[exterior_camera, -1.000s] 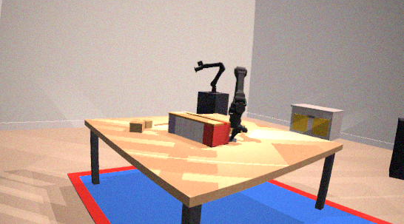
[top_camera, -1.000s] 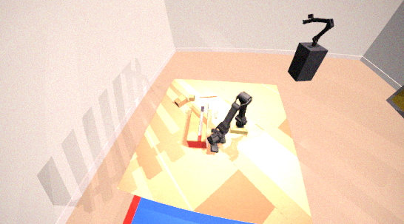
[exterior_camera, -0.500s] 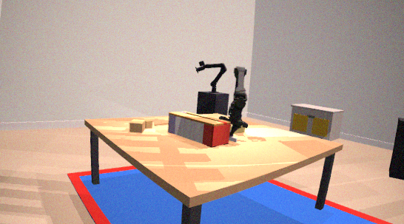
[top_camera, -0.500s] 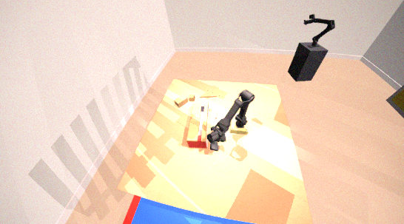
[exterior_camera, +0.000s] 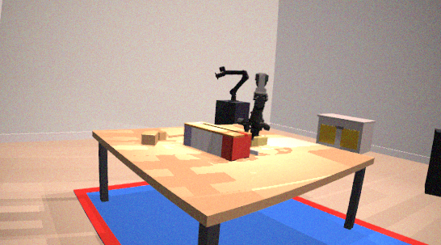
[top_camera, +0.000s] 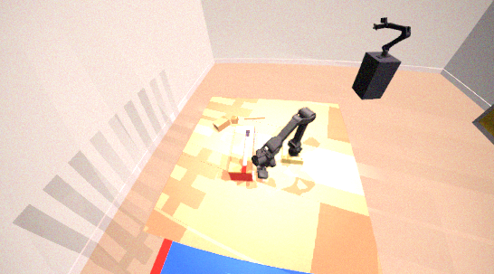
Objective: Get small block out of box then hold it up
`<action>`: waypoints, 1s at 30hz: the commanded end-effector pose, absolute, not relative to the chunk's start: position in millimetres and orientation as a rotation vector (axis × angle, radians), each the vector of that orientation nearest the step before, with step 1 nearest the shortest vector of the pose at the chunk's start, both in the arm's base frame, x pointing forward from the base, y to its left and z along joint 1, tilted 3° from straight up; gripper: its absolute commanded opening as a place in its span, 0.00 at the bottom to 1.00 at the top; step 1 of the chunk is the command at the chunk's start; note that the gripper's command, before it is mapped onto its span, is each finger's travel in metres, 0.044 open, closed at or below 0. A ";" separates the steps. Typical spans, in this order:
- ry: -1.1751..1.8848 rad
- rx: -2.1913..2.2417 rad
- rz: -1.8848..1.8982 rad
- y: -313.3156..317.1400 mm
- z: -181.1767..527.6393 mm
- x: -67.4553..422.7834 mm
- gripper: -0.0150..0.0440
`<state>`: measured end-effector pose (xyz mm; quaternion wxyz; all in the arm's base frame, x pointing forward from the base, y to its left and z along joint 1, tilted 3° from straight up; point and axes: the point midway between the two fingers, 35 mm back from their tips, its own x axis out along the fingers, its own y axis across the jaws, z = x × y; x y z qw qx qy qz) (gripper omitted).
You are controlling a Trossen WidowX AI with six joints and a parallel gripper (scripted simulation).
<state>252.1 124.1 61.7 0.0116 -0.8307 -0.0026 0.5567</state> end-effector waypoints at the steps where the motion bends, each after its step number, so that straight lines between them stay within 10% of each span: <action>1: -0.130 -2.647 1.722 114.6 87.2 256.3 0.25; 30: -0.434 -2.829 1.680 81.0 143.7 249.7 0.25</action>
